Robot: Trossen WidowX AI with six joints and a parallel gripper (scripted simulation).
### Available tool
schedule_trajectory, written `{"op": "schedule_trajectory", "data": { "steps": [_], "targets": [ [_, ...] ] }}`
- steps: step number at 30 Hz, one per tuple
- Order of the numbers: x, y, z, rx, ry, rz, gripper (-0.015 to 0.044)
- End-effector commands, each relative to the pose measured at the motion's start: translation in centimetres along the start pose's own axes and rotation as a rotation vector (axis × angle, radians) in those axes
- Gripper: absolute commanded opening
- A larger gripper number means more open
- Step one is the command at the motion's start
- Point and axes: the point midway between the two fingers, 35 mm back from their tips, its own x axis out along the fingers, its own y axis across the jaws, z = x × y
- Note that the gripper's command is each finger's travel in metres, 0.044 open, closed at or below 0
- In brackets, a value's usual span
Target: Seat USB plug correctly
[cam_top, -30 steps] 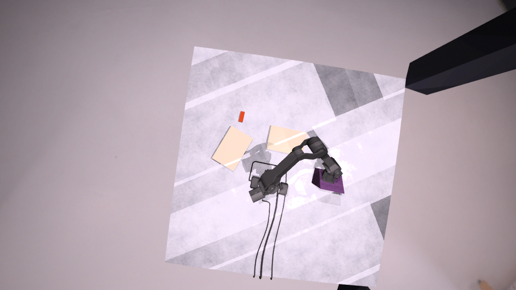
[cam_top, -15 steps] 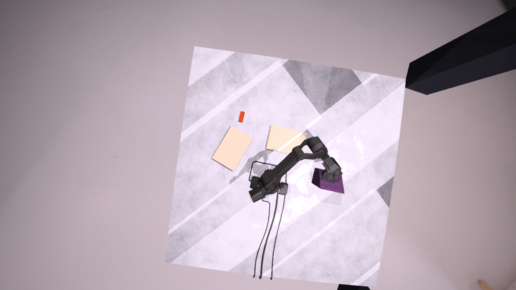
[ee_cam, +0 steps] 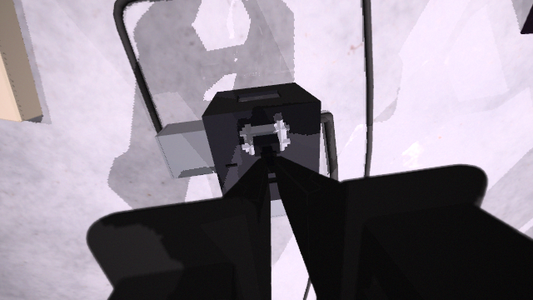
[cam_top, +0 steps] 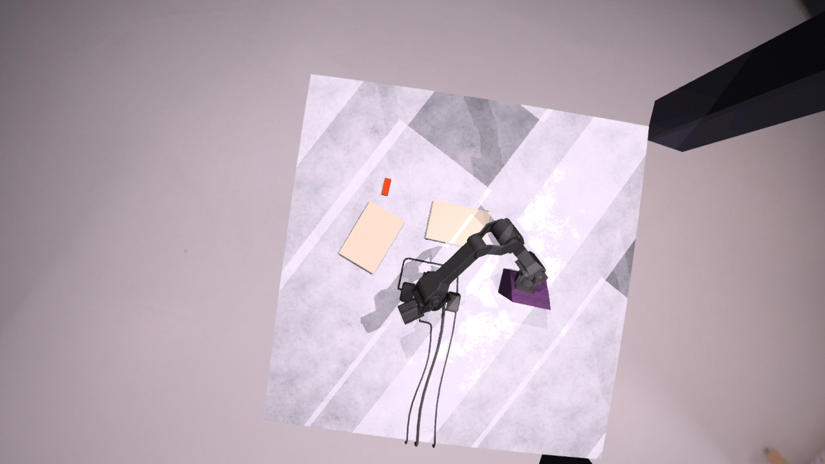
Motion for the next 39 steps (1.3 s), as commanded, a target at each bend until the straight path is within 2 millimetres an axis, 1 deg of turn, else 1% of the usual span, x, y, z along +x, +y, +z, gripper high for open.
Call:
{"op": "schedule_trajectory", "data": {
  "steps": [1,27,30,31,39],
  "targets": [
    [0.28,0.04,0.13,-0.002,-0.004,-0.003,0.0000],
    [0.28,0.04,0.13,-0.002,-0.004,-0.003,0.0000],
    [-0.01,0.01,-0.06,0.000,0.002,0.001,0.0079],
    [-0.01,0.01,-0.06,0.000,0.002,0.001,0.0095],
    [-0.01,0.01,-0.06,0.000,0.002,0.001,0.0095]
  ]
}}
